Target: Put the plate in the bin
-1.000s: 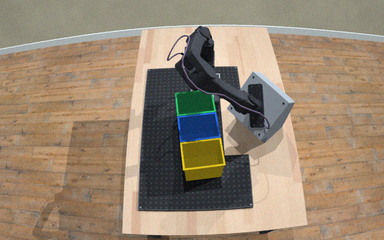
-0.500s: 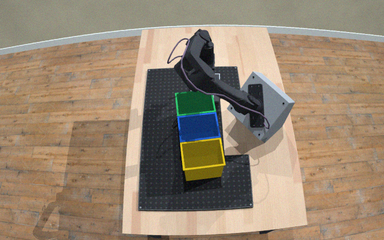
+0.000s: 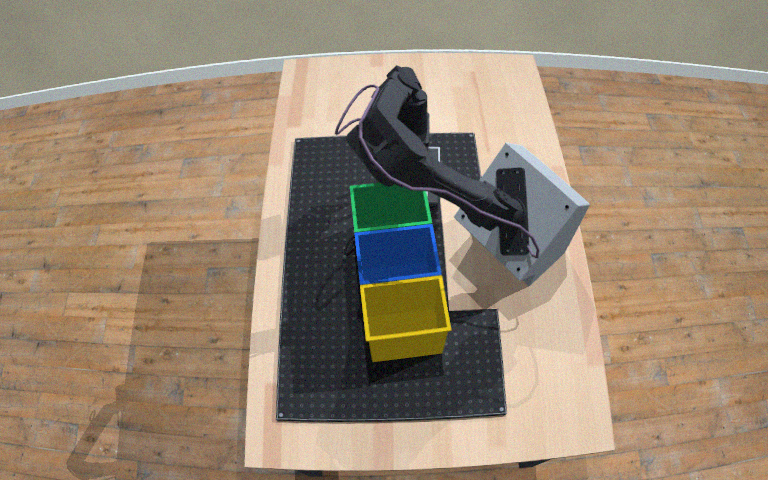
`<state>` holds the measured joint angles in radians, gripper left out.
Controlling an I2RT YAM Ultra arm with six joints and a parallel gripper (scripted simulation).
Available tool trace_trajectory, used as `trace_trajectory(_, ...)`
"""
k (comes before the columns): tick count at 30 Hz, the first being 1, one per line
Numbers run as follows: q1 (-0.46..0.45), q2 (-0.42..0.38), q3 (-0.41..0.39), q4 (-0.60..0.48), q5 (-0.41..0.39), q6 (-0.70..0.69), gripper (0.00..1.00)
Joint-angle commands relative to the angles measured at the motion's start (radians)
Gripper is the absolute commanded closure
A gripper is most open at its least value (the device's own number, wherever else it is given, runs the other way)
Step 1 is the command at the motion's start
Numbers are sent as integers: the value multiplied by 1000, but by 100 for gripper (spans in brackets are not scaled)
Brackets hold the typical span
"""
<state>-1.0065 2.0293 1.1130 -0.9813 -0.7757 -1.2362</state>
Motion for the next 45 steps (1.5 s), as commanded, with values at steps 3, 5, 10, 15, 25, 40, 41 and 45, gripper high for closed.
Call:
trace_trajectory(3,9,10,-25,71,-25,36,0)
trace_trajectory(5,5,11,-33,88,-27,47,0)
trace_trajectory(10,36,16,-52,130,-32,72,0)
trace_trajectory(15,38,24,-66,165,-36,94,0)
trace_trajectory(25,80,31,-97,245,-44,144,0)
trace_trajectory(40,124,65,-137,362,-52,217,0)
trace_trajectory(41,129,67,-140,371,-53,223,0)
trace_trajectory(45,158,71,-151,407,-55,246,0)
